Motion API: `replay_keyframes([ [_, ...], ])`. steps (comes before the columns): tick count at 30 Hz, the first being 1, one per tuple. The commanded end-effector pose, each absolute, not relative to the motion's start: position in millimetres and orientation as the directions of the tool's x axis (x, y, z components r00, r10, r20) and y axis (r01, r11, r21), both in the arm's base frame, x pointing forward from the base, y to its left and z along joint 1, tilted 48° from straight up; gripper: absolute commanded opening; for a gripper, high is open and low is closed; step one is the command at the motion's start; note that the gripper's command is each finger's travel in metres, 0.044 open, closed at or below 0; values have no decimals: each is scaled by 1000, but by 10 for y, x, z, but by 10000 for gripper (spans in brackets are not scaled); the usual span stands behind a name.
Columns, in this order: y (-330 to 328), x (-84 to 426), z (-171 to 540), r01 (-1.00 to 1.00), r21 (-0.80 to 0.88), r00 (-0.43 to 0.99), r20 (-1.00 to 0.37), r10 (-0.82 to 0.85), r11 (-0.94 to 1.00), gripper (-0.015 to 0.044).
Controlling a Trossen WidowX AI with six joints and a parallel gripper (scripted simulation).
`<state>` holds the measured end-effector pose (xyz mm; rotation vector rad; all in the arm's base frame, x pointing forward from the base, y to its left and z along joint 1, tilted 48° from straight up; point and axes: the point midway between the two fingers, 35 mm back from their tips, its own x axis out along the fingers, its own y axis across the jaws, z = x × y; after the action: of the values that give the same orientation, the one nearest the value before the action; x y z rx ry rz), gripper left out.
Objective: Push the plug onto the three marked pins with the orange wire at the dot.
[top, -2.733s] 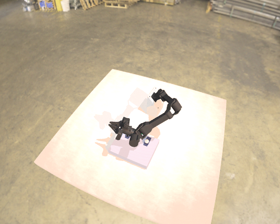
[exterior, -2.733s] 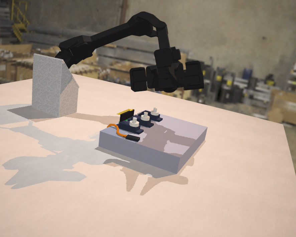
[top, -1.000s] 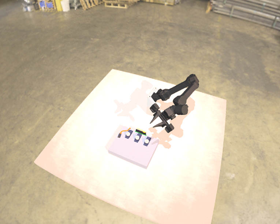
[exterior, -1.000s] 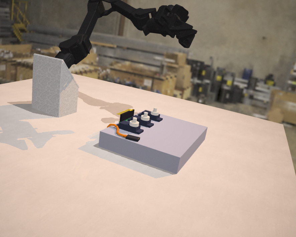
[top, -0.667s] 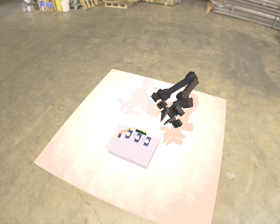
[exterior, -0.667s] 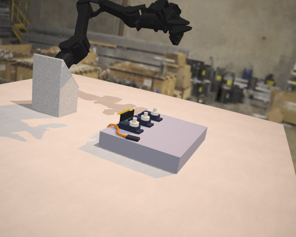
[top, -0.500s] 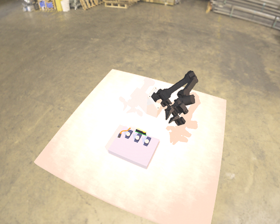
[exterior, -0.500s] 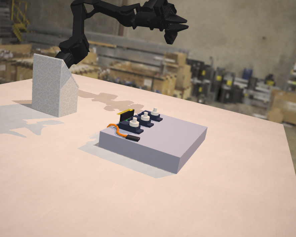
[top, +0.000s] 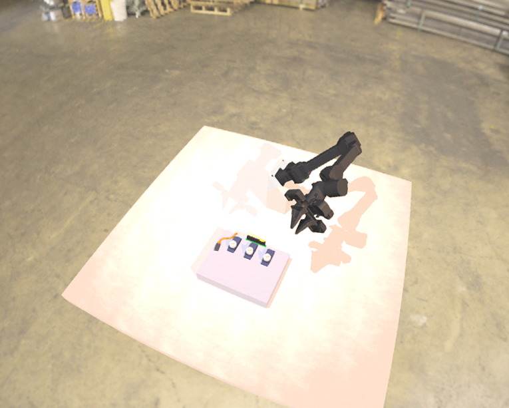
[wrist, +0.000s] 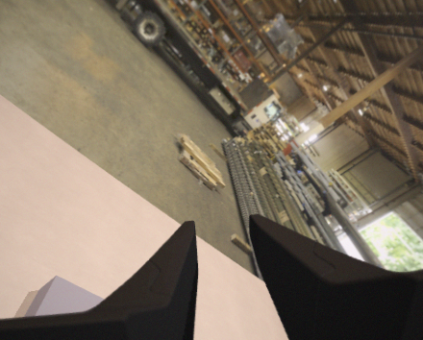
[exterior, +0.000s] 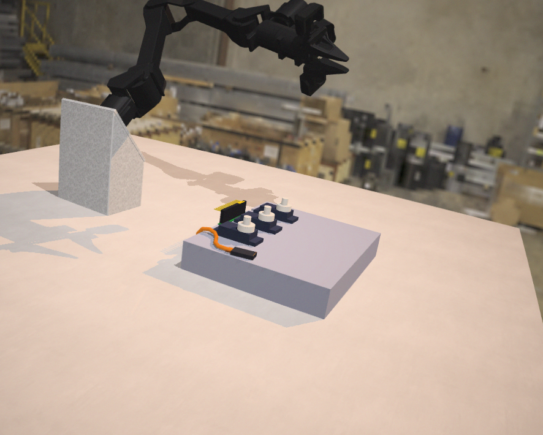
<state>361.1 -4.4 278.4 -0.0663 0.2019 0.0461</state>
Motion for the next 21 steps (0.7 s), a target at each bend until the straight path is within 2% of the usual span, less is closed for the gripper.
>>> replay_keyframes([
  [1,-84,3834,2505,-111,-85,938,-338,76,990,115],
  [12,-221,4208,1623,-254,-21,746,-641,182,967,115],
  [21,-345,4316,837,-339,140,521,-796,309,930,115],
])
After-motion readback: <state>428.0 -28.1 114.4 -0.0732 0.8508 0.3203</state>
